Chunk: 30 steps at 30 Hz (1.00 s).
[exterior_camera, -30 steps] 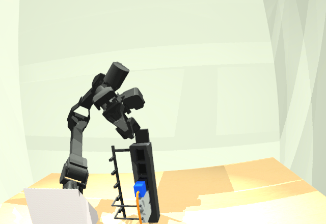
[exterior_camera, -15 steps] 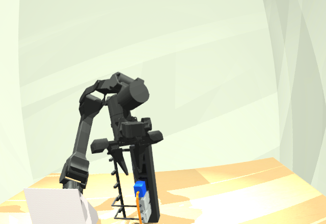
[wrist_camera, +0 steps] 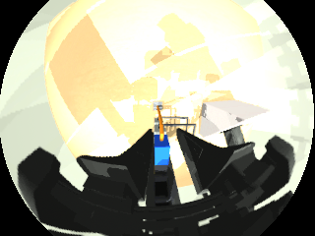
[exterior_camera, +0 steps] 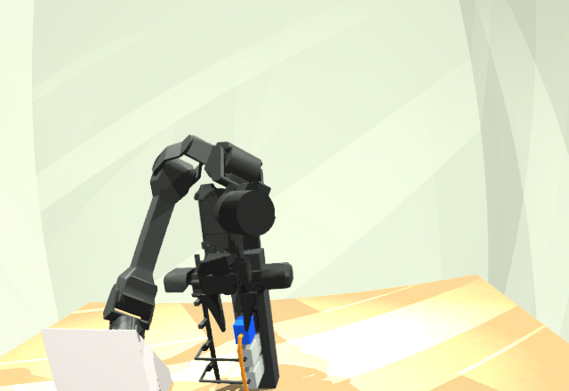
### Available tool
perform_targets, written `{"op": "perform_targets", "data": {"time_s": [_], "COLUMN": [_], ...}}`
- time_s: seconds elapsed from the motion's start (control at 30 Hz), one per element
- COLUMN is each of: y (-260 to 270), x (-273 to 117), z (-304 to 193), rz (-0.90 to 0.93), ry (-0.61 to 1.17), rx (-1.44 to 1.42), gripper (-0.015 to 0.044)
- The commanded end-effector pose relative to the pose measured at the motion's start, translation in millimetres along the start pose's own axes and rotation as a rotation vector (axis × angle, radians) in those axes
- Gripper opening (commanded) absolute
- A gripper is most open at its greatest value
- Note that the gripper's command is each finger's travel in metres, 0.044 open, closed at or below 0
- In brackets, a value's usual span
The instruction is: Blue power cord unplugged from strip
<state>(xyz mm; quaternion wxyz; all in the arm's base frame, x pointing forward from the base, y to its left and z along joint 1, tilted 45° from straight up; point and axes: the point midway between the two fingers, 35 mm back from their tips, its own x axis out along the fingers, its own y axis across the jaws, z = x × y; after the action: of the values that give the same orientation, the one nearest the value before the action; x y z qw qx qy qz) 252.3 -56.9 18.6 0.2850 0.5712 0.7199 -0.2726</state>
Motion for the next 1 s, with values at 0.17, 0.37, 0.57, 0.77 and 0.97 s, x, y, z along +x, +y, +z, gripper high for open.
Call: {"op": "perform_targets", "data": {"time_s": [0.17,0.37,0.57,0.77,0.97], "y": [0.4,1.2,1.7,1.9,1.9], "x": [0.1,0.0,0.0,0.1,0.5], "z": [-6.7,-16.6,-26.4,-36.3,-40.4], "rz": [-0.001,-0.001,-0.001,-0.001,-0.001], "ry": [0.007,0.007,0.008,0.009,0.009], "rx": [0.017,0.018,0.018,0.018,0.018], "gripper": [0.0160,0.0160,0.0160,0.0160,0.0160]}}
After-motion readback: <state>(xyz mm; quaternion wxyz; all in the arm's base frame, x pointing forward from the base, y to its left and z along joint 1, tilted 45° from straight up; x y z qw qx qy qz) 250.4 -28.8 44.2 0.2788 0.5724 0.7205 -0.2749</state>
